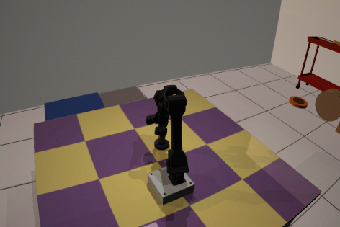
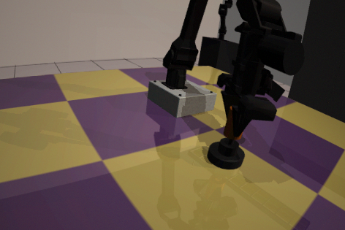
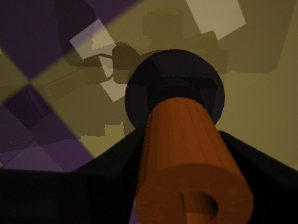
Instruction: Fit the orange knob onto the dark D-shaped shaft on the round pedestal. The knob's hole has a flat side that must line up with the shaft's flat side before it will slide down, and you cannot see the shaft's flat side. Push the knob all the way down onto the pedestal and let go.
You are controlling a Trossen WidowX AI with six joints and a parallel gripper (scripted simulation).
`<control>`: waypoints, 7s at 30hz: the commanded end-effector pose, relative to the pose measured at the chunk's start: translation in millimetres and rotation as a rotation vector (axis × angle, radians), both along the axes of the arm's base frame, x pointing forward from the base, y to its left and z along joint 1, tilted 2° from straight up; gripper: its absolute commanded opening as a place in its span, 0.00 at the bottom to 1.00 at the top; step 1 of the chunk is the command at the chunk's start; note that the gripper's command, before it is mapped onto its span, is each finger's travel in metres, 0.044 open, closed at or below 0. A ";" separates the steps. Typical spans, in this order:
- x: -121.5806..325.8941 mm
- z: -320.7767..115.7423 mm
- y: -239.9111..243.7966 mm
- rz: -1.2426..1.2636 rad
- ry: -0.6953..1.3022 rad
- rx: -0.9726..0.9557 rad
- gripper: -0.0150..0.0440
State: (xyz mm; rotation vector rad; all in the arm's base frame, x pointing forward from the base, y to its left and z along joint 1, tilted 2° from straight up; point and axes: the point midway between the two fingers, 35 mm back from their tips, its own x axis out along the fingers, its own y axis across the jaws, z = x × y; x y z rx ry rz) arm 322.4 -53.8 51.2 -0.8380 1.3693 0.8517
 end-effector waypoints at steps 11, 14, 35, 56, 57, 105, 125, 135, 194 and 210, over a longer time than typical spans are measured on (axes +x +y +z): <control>0.0 -3.7 -0.1 0.047 -0.004 -0.004 0.25; -0.2 -3.0 -0.1 0.047 -0.004 -0.004 0.25; 2.0 2.1 -0.9 0.256 -0.009 -0.009 0.25; 0.6 -3.6 -0.4 0.256 -0.008 -0.009 0.25; 0.6 -3.6 -0.4 0.256 -0.008 -0.009 0.25; 0.1 2.0 -0.4 0.519 -0.014 -0.015 0.25; -0.1 -4.3 -0.4 0.675 -0.017 -0.018 0.25; -0.1 -4.1 -0.4 0.675 -0.017 -0.018 0.25; 0.6 -3.2 -0.1 0.727 -0.018 -0.019 0.25; -0.7 2.1 -0.4 0.779 -0.019 -0.020 0.25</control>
